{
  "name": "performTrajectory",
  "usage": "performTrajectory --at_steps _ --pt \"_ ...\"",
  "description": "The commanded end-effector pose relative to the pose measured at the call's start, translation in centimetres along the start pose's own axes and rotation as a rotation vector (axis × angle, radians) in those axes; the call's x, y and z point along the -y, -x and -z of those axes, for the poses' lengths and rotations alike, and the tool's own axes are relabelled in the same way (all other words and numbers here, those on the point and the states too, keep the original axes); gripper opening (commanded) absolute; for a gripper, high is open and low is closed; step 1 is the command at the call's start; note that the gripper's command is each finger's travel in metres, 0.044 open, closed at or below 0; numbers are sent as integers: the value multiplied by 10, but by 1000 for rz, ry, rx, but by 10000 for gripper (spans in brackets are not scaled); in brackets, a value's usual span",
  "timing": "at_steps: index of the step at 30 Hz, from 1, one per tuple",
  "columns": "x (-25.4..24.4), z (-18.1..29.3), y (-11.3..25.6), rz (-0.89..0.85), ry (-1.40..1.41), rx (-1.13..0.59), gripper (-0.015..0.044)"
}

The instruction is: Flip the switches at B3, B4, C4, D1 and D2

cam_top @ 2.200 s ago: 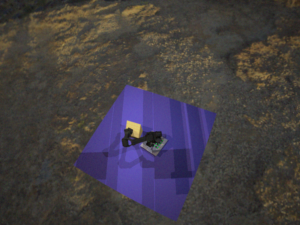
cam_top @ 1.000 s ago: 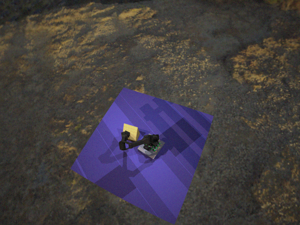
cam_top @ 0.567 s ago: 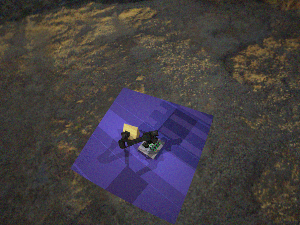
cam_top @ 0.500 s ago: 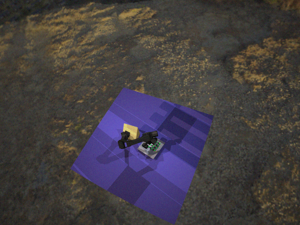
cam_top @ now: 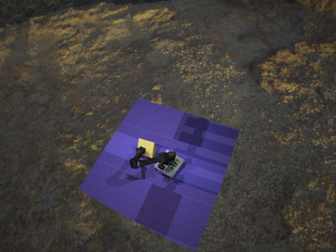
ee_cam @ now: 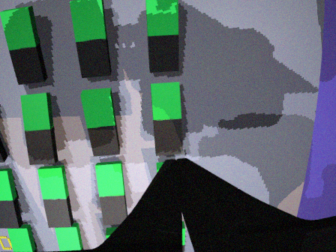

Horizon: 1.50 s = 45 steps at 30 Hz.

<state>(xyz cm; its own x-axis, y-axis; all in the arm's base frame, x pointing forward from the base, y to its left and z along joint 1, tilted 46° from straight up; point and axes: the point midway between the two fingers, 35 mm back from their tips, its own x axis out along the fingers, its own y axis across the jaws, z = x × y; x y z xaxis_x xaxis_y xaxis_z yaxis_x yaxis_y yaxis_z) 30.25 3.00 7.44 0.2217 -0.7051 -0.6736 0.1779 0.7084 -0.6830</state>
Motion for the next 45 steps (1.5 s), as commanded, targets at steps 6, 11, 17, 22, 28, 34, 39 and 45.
performTrajectory --at_steps 6,11,17,22,28,34,39,45 --pt "0 -1 -12 0 2 12 0" --pt "0 -1 -20 0 2 12 0" --pt "0 0 -24 0 2 12 0" --pt "0 0 -24 0 2 12 0" --pt "0 0 -24 0 2 12 0" --pt "0 0 -24 0 2 12 0" --pt "0 0 -25 0 2 12 0" --pt "0 0 -25 0 2 12 0"
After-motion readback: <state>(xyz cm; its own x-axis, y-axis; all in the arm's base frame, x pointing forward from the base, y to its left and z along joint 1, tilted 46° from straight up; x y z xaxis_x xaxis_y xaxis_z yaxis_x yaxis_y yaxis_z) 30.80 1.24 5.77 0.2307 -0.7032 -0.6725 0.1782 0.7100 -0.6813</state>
